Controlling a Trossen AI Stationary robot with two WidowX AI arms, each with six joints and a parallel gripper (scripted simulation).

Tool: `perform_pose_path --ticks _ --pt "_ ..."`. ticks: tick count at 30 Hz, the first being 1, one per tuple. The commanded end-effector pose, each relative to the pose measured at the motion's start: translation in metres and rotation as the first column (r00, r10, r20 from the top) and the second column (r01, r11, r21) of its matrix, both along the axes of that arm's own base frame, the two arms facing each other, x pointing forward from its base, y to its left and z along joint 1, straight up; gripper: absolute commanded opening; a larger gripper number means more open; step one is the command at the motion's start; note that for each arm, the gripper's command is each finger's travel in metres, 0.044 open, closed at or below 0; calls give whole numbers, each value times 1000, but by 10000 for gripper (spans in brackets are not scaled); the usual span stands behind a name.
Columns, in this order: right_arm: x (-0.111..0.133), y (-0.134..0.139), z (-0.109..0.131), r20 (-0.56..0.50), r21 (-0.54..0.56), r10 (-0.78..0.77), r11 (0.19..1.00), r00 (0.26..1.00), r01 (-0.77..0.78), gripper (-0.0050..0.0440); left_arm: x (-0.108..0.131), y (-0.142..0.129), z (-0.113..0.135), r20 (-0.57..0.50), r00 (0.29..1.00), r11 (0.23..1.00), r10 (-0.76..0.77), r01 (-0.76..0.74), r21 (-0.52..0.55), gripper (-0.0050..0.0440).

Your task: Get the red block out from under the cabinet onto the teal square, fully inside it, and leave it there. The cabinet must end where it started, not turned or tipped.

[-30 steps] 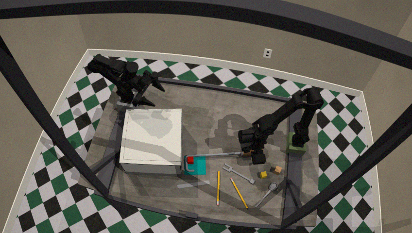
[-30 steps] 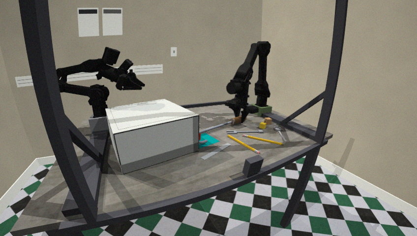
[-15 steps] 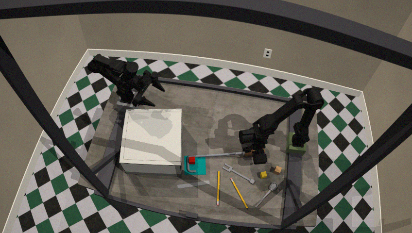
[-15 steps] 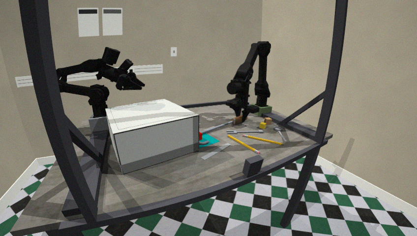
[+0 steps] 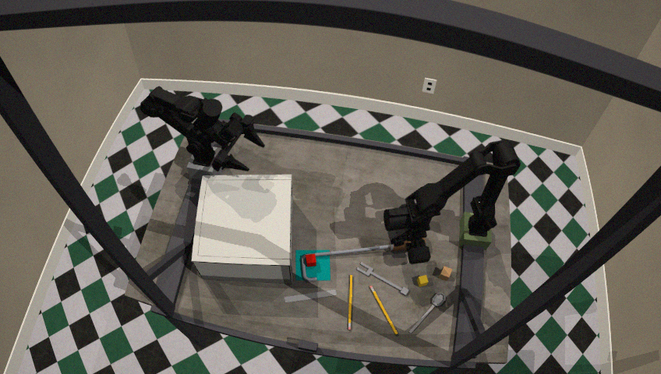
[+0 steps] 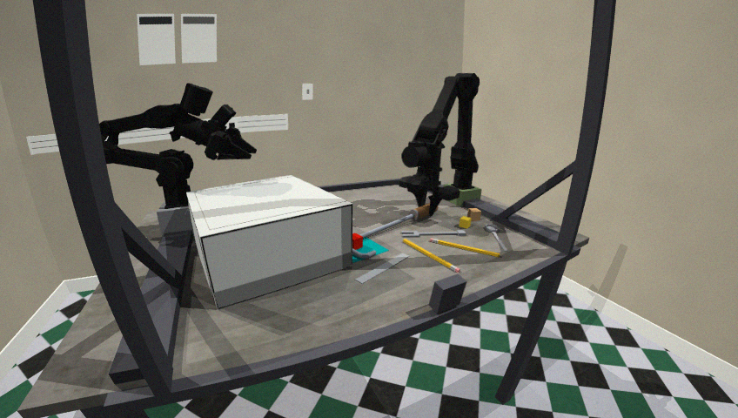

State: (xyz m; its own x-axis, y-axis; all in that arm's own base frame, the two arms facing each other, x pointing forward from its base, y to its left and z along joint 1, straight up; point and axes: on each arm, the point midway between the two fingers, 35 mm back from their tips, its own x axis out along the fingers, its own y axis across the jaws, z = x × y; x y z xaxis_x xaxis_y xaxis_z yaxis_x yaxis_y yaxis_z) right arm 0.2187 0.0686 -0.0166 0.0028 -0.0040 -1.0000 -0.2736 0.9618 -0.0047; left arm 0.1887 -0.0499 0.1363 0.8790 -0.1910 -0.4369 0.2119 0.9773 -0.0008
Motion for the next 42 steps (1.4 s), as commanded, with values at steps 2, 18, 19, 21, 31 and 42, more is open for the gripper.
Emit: perform_pose_path --ticks 2,18,19,21,31,42 --pt "-3 3 3 3 11 50 999 999 -50 118 0 0 5 8 1000 1000 0 0 -2 440" --pt "8 6 4 10 13 50 999 999 -50 118 0 0 5 8 1000 1000 0 0 -2 440" --pt "11 7 5 10 13 50 999 999 -50 118 0 0 5 8 1000 1000 0 0 -2 440" --pt "16 8 7 11 13 47 999 999 -47 118 0 0 5 8 1000 1000 0 0 -2 440" --pt "20 8 1 6 9 47 999 999 -47 118 0 0 5 8 1000 1000 0 0 -2 440" --pt "20 8 1 6 9 47 999 999 -47 238 0 0 5 8 1000 1000 0 0 -2 440"
